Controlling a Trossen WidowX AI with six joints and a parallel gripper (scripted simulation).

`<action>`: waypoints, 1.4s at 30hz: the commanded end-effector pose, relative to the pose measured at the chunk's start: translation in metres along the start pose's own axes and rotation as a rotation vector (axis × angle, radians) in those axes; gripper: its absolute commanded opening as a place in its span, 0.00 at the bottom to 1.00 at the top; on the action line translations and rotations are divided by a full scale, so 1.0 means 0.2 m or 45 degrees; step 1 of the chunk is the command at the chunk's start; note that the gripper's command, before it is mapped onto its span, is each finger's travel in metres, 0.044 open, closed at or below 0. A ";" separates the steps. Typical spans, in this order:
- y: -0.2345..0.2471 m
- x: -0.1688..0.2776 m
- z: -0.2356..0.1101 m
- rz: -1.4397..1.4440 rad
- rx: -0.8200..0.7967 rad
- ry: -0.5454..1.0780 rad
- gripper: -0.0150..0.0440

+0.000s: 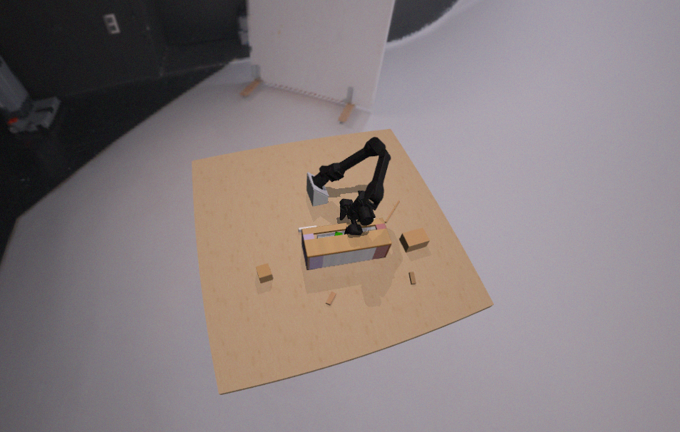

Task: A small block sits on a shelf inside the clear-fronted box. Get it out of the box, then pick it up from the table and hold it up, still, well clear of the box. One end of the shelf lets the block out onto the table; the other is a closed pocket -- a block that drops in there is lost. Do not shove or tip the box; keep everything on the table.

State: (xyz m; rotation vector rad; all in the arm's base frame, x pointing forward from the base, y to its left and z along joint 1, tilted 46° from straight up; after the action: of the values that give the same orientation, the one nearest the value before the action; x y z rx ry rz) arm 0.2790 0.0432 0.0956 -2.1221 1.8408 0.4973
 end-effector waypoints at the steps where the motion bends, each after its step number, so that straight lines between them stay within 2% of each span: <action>1: 0.01 0.01 0.01 0.009 -0.005 0.001 0.93; 42: 0.02 0.09 0.03 0.009 -0.005 0.002 0.93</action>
State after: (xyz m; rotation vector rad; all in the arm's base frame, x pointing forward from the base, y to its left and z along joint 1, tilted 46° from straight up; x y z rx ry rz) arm 0.2786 0.0324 0.0864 -2.1099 1.8509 0.4981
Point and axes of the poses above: the point midway between the two fingers, 35 mm back from their tips, its own z axis out along the fingers, its own y axis across the jaws, x = y × z, the point moved 5 cm from there along -z, back along the fingers, and after that the axes turned 6 degrees about -z, right-handed, at the moved point
